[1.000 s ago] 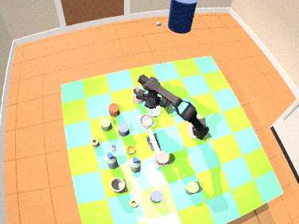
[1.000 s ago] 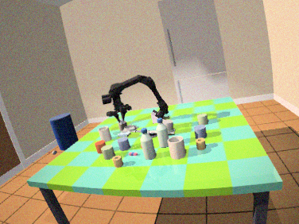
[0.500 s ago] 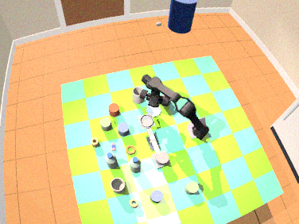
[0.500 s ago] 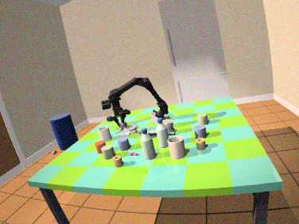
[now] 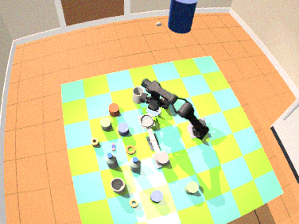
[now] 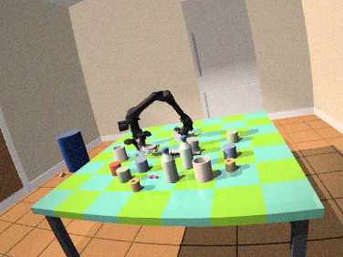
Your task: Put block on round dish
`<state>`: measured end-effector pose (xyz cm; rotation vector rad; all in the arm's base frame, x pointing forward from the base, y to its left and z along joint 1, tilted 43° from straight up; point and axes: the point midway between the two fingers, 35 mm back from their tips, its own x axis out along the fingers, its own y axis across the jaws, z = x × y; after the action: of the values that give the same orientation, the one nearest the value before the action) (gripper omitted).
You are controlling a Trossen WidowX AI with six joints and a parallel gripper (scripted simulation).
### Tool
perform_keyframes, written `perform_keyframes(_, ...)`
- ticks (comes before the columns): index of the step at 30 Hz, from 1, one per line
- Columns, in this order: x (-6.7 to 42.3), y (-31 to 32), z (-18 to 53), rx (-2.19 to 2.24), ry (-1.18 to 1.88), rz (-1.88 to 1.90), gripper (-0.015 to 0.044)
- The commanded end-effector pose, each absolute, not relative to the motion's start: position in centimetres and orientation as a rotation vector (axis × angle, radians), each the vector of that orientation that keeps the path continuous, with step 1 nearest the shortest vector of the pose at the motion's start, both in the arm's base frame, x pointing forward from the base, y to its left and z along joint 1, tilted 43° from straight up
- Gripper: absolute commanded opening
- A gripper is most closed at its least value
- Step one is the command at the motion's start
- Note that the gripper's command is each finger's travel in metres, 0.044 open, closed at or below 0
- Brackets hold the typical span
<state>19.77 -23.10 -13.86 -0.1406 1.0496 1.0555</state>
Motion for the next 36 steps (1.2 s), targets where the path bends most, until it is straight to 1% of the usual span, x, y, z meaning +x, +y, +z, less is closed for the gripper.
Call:
perform_keyframes(1,19.8,-22.5,-14.3,-0.131,1.047,1.056,0.0)
perform_keyframes(10,19.9,-21.7,-15.3,-0.131,1.046,1.056,0.0)
perform_keyframes(27,19.8,-22.8,-14.3,-0.137,1.049,1.057,0.044)
perform_keyframes(31,19.4,-25.6,-10.8,-0.132,1.049,1.055,0.044)
perform_keyframes(36,19.3,-25.7,-10.6,-0.131,1.049,1.055,0.044)
